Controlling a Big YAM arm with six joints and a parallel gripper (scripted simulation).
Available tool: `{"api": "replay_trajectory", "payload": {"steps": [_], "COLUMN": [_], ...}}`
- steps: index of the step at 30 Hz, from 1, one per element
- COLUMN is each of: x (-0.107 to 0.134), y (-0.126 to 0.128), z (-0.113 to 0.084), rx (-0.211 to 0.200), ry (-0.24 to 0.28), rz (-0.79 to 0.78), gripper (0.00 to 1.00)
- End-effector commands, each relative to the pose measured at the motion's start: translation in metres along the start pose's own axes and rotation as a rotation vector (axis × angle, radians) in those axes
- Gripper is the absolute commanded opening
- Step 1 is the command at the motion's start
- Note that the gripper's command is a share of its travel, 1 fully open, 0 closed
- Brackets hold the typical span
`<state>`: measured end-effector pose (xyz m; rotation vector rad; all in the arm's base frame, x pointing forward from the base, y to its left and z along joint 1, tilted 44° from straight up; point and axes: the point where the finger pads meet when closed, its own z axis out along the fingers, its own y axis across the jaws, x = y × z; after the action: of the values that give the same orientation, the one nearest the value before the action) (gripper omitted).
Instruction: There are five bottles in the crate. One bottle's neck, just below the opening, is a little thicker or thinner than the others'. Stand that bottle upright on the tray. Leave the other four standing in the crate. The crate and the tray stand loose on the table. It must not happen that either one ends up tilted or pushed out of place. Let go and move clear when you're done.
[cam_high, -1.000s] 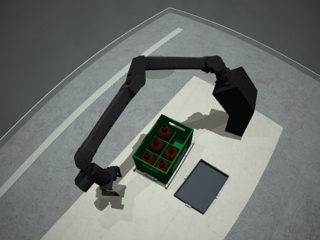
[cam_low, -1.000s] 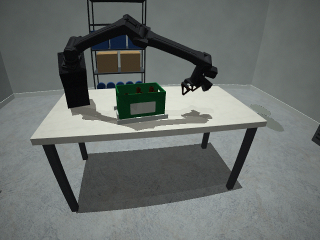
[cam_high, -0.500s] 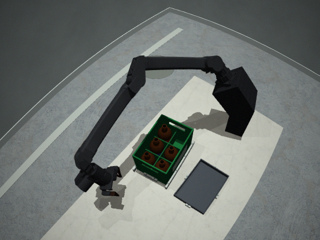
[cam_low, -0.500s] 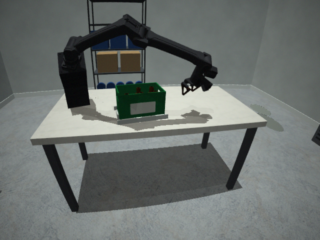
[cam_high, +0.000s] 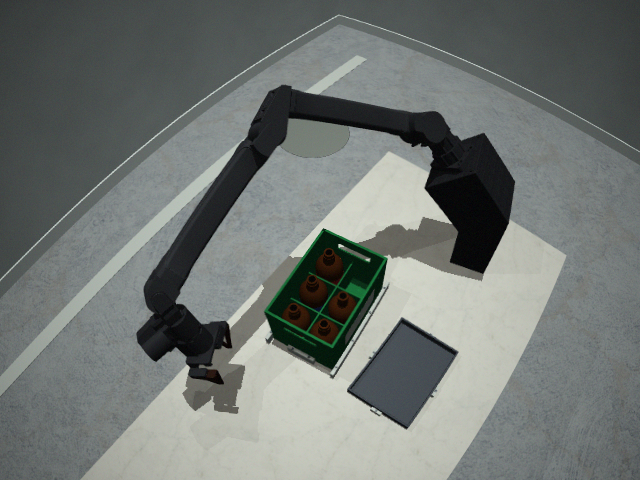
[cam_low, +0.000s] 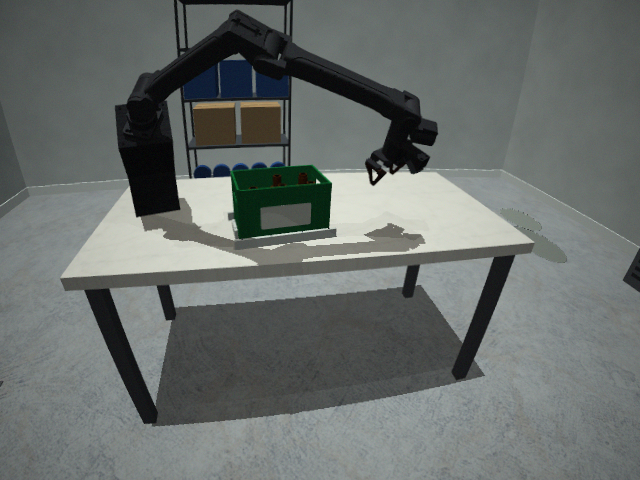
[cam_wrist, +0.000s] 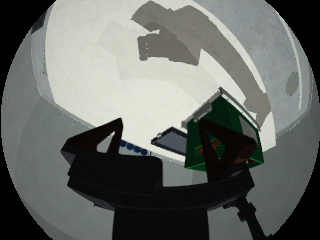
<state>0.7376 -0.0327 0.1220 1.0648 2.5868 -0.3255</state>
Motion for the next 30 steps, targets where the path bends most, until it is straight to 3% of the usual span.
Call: {"api": "replay_trajectory", "payload": {"steps": [1, 2, 3, 5, 6, 7, 8, 11, 12, 13, 15, 18, 19, 21, 22, 23, 24, 26, 27, 29, 30], "x": [-0.033, -0.037, -0.037, -0.043, -0.044, -0.047, -0.047, -0.051, -0.052, -0.052, -0.052, -0.047, -0.047, -0.038, -0.038, -0.032, -0.032, -0.017, -0.017, 0.001, 0.001], "y": [-0.009, -0.011, -0.011, -0.016, -0.016, -0.02, -0.02, -0.034, -0.035, -0.042, -0.042, -0.068, -0.068, -0.089, -0.089, -0.1, -0.1, -0.125, -0.125, -0.15, -0.15], "z": [-0.06, -0.073, -0.073, -0.103, -0.104, -0.121, -0.121, -0.176, -0.177, -0.197, -0.197, -0.258, -0.258, -0.297, -0.297, -0.316, -0.316, -0.352, -0.352, -0.384, -0.384], "rx": [-0.122, -0.157, -0.157, -0.234, -0.234, -0.274, -0.274, -0.397, -0.397, -0.437, -0.437, -0.55, -0.55, -0.615, -0.615, -0.643, -0.643, -0.691, -0.691, -0.726, -0.726], "ry": [-0.098, -0.125, -0.125, -0.19, -0.19, -0.227, -0.227, -0.36, -0.36, -0.411, -0.411, -0.583, -0.583, -0.711, -0.711, -0.778, -0.778, -0.915, -0.915, -1.054, -1.054], "rz": [-0.02, -0.03, -0.03, -0.056, -0.056, -0.071, -0.071, -0.124, -0.124, -0.143, -0.143, -0.207, -0.207, -0.25, -0.25, -0.272, -0.272, -0.315, -0.315, -0.354, -0.354], "gripper": [1.0, 1.0, 1.0, 1.0, 1.0, 1.0, 1.0, 1.0, 1.0, 1.0, 1.0, 1.0, 1.0, 1.0, 1.0, 1.0, 1.0, 1.0, 1.0, 1.0, 1.0]}}
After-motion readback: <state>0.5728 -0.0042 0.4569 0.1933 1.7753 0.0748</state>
